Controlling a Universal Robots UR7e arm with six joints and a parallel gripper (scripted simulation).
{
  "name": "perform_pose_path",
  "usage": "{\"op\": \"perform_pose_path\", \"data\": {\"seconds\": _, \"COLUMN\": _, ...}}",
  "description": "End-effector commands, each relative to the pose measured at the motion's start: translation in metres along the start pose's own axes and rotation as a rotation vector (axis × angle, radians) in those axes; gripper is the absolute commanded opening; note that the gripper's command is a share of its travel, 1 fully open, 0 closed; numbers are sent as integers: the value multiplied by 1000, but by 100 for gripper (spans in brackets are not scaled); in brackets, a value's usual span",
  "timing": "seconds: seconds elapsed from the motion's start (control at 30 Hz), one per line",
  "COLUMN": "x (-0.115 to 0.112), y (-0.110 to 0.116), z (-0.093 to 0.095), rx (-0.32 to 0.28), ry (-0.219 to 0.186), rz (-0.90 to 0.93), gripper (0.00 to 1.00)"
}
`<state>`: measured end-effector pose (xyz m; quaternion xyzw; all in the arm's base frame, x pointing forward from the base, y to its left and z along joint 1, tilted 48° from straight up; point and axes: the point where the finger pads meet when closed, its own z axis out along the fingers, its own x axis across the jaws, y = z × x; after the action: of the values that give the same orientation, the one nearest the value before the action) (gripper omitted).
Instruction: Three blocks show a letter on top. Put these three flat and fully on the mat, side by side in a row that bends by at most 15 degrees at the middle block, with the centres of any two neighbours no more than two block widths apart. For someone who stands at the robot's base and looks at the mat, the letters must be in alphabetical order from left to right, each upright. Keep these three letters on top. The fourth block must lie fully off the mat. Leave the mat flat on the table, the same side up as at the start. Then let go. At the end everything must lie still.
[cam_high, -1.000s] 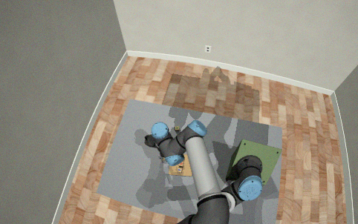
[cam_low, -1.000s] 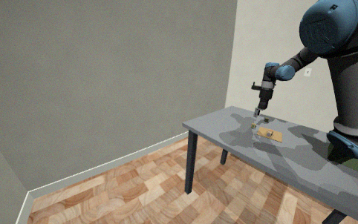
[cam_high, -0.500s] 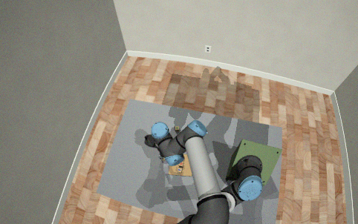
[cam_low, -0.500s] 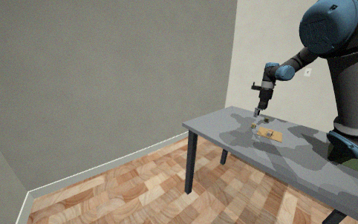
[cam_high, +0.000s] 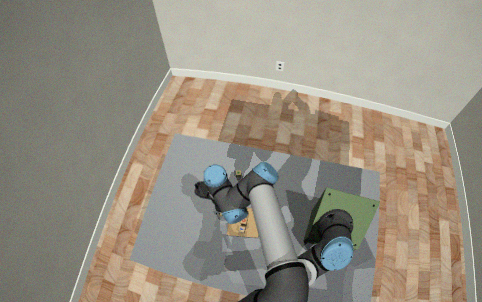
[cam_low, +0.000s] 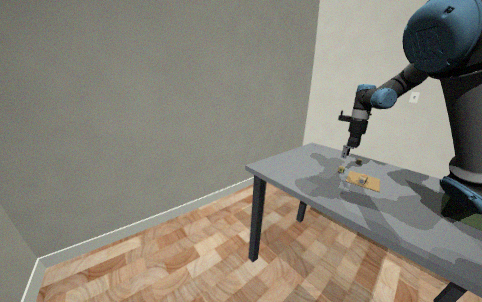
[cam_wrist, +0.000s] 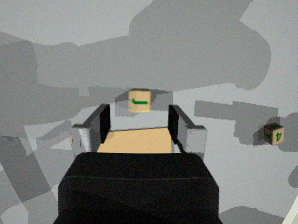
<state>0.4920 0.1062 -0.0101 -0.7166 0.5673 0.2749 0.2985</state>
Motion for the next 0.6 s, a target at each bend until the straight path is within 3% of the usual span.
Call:
{"op": "perform_pose_path", "data": {"seconds": 0.0, "x": 0, "y": 0, "z": -1, "rx": 1, "ry": 1, "rz": 0, "gripper": 100}}
{"op": "perform_pose_path", "data": {"seconds": 0.57, "x": 0, "y": 0, "z": 1, "rx": 1, "ry": 1, "rz": 0, "gripper": 100}}
